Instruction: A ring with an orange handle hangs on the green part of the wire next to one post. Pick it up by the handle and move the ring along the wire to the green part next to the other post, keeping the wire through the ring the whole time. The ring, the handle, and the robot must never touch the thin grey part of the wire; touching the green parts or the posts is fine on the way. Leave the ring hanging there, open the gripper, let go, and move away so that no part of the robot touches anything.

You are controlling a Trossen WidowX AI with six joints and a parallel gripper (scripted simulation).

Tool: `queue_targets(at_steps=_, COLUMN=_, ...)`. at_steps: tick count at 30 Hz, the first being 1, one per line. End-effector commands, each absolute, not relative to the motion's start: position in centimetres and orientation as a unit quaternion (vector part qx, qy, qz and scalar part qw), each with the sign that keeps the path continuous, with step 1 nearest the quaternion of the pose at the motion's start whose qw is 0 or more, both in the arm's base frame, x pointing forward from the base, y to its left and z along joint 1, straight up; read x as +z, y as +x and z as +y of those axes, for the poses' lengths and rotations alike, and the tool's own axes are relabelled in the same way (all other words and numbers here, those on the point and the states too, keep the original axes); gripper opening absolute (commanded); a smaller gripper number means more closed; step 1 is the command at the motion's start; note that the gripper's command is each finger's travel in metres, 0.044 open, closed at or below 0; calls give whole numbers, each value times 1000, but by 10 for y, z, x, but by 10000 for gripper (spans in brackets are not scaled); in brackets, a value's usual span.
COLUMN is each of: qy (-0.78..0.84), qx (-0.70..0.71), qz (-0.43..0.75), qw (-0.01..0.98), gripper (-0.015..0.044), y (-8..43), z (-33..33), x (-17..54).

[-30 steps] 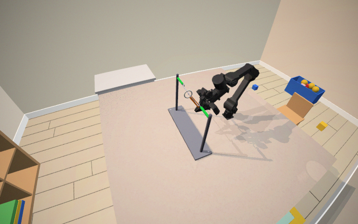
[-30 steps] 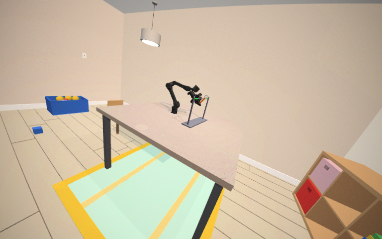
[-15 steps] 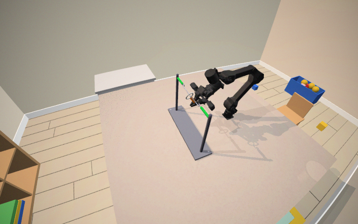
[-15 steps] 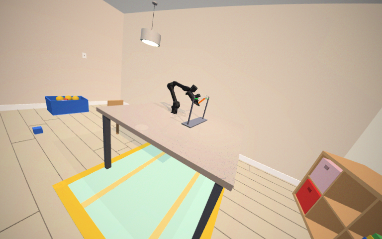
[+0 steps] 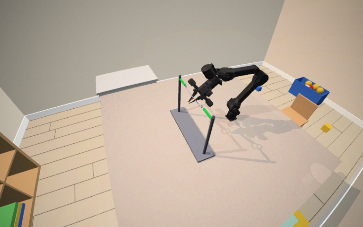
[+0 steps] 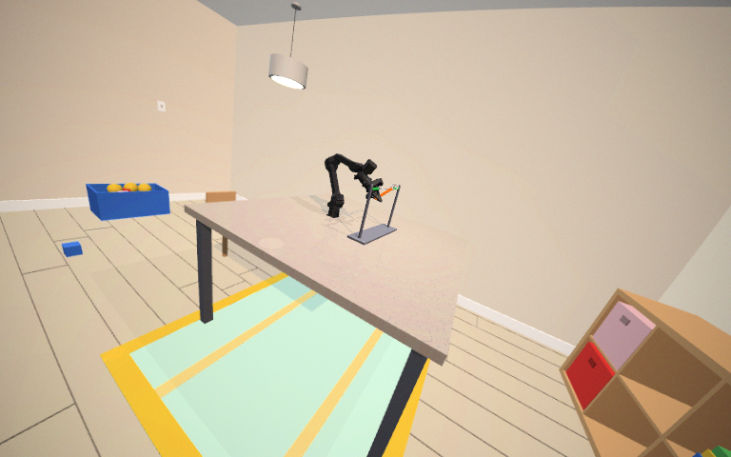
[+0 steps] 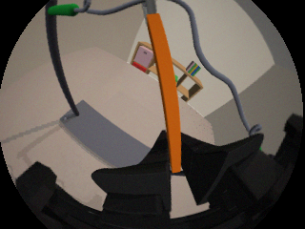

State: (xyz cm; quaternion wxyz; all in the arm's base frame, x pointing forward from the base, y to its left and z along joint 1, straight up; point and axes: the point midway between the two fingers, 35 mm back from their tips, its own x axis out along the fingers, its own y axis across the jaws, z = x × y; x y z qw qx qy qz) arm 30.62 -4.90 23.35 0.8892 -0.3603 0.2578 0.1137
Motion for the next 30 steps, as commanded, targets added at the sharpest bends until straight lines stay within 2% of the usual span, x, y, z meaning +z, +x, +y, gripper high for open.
queue_targets(at_steps=1, qy=-391, qx=127, qz=250, qw=877, gripper=-150, y=308, z=-52, x=238)
queue_targets(at_steps=13, qy=-380, qx=125, qz=249, qw=882, gripper=-150, y=302, z=-44, x=228)
queue_targets(at_steps=30, qy=-212, qx=76, qz=218, qw=950, gripper=-150, y=292, z=3, x=192)
